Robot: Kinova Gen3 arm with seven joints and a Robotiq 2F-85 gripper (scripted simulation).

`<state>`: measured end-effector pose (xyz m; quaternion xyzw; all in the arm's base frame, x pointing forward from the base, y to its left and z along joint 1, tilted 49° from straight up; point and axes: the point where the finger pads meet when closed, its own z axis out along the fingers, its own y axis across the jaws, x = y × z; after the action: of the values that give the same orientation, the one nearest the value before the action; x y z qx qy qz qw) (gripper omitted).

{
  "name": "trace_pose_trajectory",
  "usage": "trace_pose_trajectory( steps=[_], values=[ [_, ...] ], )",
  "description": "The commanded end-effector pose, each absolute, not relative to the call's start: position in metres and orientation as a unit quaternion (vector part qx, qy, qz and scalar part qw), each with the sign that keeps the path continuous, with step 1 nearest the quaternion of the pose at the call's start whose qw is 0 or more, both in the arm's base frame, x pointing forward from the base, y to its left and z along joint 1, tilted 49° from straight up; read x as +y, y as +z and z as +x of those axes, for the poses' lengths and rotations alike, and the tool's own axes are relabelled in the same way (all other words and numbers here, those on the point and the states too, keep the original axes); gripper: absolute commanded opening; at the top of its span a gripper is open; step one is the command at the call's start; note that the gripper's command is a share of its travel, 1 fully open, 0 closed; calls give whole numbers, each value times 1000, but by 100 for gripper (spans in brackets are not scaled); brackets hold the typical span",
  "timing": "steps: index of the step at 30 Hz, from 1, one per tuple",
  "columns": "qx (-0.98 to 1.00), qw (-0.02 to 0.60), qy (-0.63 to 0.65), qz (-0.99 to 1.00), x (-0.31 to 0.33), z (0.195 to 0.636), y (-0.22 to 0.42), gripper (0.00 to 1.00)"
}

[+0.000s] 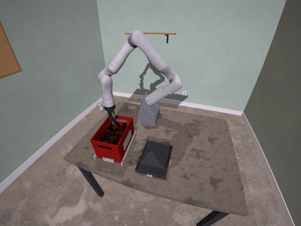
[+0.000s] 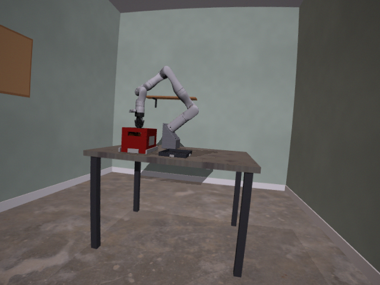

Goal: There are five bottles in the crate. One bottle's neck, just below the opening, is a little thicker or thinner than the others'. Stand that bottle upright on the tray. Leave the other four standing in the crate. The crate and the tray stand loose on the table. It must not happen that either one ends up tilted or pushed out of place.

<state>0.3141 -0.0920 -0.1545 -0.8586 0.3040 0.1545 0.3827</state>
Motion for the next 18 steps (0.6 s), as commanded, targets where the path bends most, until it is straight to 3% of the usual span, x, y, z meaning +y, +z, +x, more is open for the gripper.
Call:
trace_pose_trajectory(
  steps=[1, 11, 12, 18],
  values=[
    [304, 382, 154, -859, -92, 314, -155, 0],
    [304, 382, 154, -859, -92, 314, -155, 0],
    [304, 382, 154, -859, -92, 314, -155, 64],
    [304, 382, 154, -859, -92, 314, -155, 64]
  ],
)
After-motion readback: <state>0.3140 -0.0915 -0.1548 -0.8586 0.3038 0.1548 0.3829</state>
